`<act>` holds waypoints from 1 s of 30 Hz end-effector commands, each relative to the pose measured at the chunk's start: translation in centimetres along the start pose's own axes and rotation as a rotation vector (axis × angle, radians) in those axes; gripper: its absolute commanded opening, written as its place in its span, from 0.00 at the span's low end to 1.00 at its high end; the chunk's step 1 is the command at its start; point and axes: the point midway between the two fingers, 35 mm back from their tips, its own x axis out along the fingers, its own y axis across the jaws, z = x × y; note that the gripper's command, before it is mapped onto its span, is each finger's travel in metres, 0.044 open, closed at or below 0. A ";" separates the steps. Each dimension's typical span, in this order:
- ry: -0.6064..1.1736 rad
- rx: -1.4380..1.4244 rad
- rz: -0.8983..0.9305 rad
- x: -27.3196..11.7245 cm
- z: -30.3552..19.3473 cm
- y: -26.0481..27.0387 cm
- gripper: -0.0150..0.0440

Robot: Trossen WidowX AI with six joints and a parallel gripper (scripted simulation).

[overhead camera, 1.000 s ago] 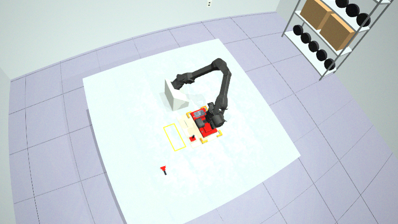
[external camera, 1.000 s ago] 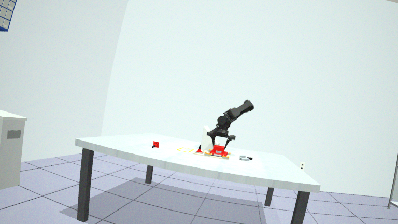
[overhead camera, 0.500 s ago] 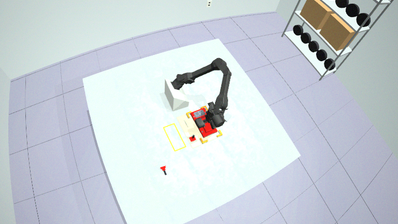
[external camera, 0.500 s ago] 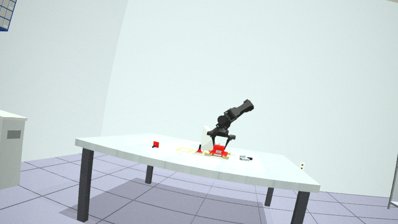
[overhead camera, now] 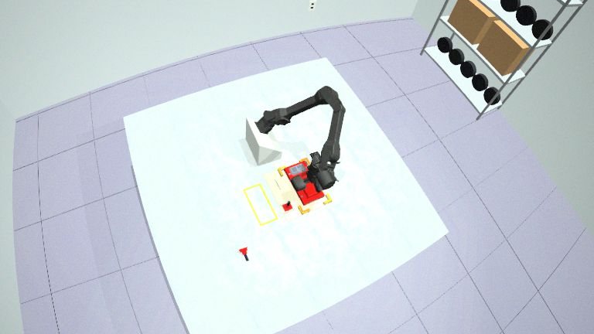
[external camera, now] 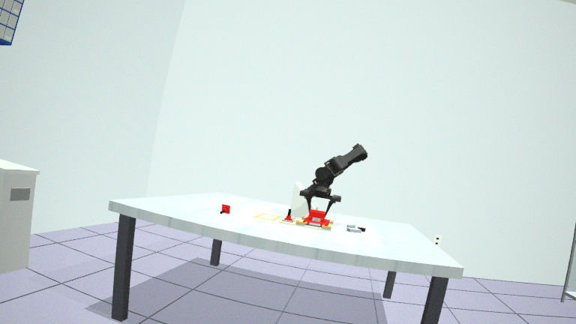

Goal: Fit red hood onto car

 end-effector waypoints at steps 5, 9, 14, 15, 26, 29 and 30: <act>0.002 0.007 0.003 0.1 -0.1 0.0 0.25; 0.002 0.007 0.003 0.1 -0.1 0.0 0.25; 0.002 0.007 0.003 0.2 -0.1 0.0 0.25; 0.002 0.007 0.003 0.2 -0.1 0.0 0.25; 0.002 0.007 0.003 0.7 -0.1 0.0 0.25; 0.002 0.007 0.003 0.8 -0.1 0.0 0.25; 0.002 0.007 0.003 0.8 -0.1 0.0 0.25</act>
